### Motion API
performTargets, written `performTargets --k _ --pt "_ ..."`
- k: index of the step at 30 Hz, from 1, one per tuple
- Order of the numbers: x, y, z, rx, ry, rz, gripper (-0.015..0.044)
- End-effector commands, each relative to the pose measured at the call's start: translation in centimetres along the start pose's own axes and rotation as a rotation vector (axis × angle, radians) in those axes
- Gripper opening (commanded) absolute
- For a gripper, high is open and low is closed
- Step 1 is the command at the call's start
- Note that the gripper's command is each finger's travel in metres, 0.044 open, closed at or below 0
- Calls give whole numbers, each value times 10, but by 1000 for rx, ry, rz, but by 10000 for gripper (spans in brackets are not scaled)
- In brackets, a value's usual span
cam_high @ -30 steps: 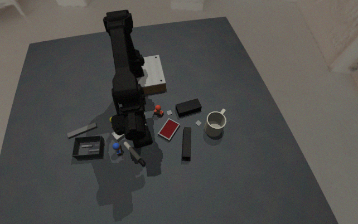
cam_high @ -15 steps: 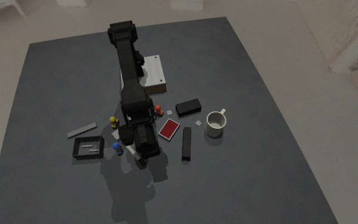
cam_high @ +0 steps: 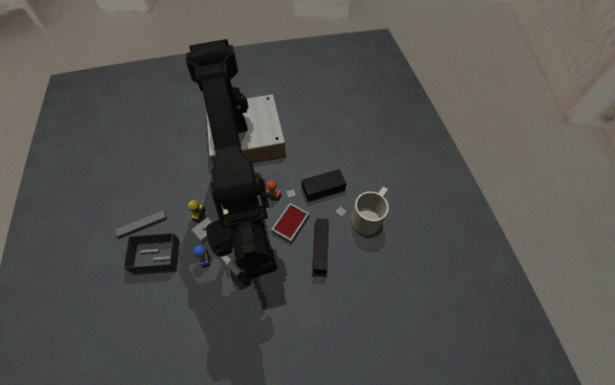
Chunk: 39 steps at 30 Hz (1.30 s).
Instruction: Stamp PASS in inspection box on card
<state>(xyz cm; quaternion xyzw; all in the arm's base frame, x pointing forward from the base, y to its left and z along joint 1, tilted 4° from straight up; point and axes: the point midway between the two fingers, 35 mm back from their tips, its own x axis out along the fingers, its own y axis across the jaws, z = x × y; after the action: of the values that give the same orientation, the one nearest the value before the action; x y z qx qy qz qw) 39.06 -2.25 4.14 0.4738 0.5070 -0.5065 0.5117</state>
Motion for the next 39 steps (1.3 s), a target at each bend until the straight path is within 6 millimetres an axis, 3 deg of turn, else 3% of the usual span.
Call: performTargets --k 1,23,30,39 --pt "10 -1 -1 3 4 -11 0" --pt "46 -3 -2 3 4 -11 0" --pt "48 -3 -2 3 4 -11 0" --pt "45 -2 -1 1 0 -5 236"
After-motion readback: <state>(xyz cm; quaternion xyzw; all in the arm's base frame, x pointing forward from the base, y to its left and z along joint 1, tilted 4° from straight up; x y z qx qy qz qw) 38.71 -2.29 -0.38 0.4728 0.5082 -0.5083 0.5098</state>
